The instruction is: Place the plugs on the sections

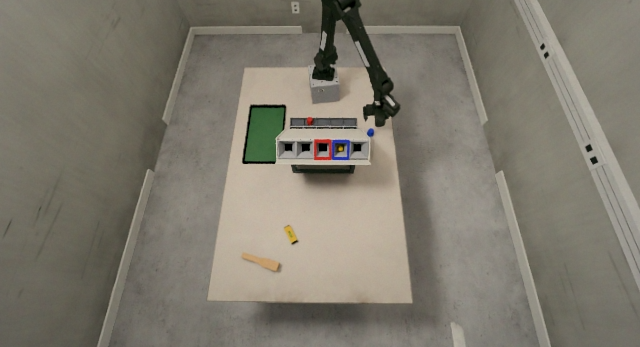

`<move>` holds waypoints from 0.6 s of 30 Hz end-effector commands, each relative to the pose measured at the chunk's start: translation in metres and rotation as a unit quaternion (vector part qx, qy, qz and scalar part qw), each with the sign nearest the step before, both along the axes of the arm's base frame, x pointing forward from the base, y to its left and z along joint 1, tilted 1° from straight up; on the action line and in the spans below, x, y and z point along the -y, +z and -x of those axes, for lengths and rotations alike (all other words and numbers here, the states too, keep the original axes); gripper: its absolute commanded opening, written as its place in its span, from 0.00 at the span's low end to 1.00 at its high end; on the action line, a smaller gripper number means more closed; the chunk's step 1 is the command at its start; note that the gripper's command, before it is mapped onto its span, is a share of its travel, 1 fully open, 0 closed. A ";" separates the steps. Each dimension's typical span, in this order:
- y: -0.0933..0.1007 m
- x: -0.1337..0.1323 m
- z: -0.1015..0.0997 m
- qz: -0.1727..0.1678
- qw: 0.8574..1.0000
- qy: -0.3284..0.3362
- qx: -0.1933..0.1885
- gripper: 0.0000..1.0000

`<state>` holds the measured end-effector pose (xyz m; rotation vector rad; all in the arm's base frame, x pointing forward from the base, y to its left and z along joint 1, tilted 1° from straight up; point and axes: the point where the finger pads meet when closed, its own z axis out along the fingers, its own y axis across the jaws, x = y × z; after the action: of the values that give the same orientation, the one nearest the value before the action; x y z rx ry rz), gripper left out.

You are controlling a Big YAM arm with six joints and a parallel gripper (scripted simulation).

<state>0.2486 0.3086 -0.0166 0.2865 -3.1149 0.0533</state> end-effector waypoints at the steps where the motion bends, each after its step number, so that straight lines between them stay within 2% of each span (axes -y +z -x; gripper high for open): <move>1: 0.002 -0.018 -0.010 -0.006 1.000 0.000 0.005 0.87; 3: 0.002 -0.018 -0.010 -0.006 1.000 0.000 0.005 0.87; 18: -0.089 -0.007 -0.006 -0.006 1.000 0.000 0.005 0.87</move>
<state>0.2549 0.3166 -0.0811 0.2877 -3.1312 0.0272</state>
